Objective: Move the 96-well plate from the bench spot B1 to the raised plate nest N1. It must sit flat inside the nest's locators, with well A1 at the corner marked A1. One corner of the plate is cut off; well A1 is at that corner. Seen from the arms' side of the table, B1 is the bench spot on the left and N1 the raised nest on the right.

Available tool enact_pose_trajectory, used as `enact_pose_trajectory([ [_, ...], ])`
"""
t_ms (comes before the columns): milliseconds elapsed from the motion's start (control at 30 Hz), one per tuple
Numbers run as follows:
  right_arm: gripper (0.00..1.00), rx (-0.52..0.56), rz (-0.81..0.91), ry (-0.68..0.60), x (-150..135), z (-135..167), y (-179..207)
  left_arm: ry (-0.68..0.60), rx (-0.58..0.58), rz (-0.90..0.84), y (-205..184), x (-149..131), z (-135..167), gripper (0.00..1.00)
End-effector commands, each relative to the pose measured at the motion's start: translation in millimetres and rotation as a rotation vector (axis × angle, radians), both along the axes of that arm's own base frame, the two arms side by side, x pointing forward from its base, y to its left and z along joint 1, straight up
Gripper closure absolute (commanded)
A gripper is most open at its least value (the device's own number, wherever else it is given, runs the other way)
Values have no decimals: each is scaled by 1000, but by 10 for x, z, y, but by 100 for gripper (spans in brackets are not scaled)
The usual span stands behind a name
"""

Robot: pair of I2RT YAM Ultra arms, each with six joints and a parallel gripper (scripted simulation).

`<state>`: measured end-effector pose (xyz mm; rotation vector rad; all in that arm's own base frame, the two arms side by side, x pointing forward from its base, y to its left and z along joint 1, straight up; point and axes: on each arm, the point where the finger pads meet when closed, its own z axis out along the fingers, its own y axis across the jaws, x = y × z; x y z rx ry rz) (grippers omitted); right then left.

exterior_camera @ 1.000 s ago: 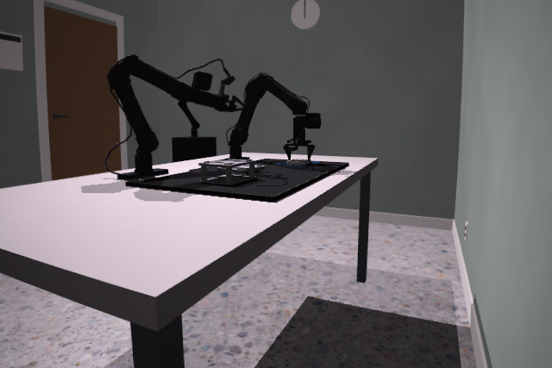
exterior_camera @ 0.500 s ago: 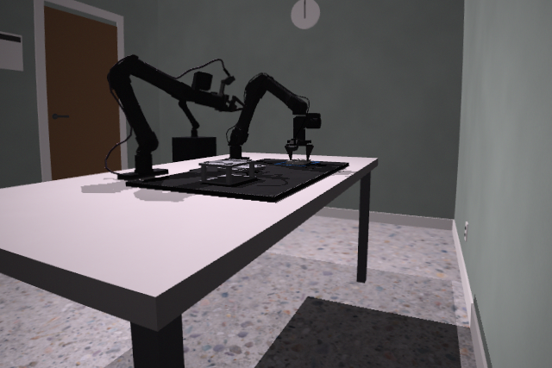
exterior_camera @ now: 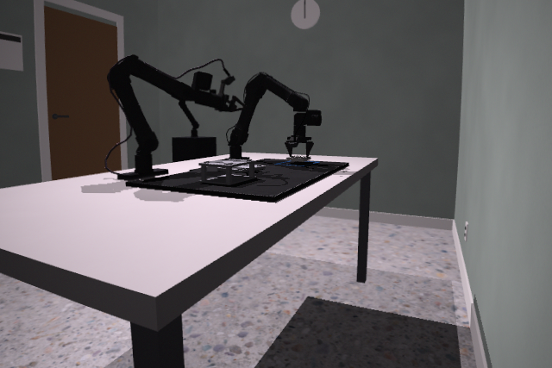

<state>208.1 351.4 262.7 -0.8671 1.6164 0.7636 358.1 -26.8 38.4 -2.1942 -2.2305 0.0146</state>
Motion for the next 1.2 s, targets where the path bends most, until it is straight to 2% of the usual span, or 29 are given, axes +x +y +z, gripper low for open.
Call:
enact_pose_trajectory([
  [0,0,34,15,-24,-34,138,4,-35,-4,-8,-12,28,411,22],
  [133,0,34,15,-24,-34,138,4,-35,-4,-7,-12,28,440,22],
  [300,0,-44,12,16,-47,27,-103,-35,-4,-7,-12,28,440,22],
  [367,0,-44,12,16,-47,27,-103,-35,-4,-7,-12,28,440,22],
  [433,0,-95,0,49,-58,-26,-224,-35,-4,-7,-12,28,440,22],
  [633,0,-194,-80,121,-172,200,-926,-35,-4,-7,-12,28,440,22],
  [867,0,-225,-191,163,-622,511,-1926,-28,-3,-4,-11,24,380,22],
  [933,0,-225,-191,163,-622,511,-1926,-28,-3,-4,-11,24,380,22],
  [1033,0,-221,-235,167,-887,569,-2308,-28,-3,-4,-11,24,380,22],
  [1167,0,-203,-267,158,-1084,608,-2550,-28,-3,-4,-11,24,380,22],
])
